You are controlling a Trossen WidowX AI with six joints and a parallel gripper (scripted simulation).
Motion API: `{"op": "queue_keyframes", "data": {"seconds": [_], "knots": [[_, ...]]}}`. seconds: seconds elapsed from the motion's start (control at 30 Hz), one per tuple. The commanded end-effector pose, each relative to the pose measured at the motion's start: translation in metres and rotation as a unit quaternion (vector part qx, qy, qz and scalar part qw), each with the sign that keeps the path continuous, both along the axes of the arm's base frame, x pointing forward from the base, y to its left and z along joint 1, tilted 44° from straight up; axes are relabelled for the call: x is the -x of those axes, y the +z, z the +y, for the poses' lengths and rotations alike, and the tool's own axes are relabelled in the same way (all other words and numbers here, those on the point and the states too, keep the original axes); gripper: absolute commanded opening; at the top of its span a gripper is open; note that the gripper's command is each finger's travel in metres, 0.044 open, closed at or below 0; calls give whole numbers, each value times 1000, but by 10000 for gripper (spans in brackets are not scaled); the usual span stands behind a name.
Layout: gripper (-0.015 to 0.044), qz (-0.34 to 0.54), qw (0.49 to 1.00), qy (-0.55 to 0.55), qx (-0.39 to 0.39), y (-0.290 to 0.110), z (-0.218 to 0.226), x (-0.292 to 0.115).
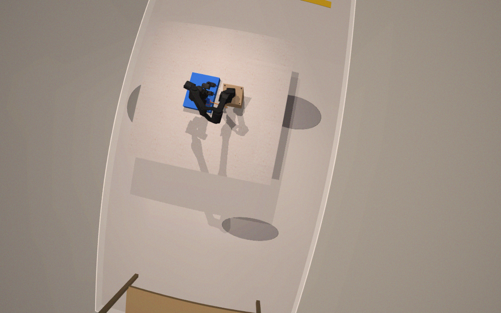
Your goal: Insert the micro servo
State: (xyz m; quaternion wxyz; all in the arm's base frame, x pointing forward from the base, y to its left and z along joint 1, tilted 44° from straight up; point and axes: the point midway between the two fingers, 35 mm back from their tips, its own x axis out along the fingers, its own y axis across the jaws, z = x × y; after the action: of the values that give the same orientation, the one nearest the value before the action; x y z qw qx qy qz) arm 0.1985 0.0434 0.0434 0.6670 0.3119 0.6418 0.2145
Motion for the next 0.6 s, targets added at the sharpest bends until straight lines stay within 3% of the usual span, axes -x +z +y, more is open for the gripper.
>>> {"op": "queue_keyframes", "data": {"seconds": [0.0, 0.57], "knots": [[0, 0, 1000, -3, -2, -1, 1, -1], [0, 0, 1000, -3, -3, -8, 9, -1]]}}
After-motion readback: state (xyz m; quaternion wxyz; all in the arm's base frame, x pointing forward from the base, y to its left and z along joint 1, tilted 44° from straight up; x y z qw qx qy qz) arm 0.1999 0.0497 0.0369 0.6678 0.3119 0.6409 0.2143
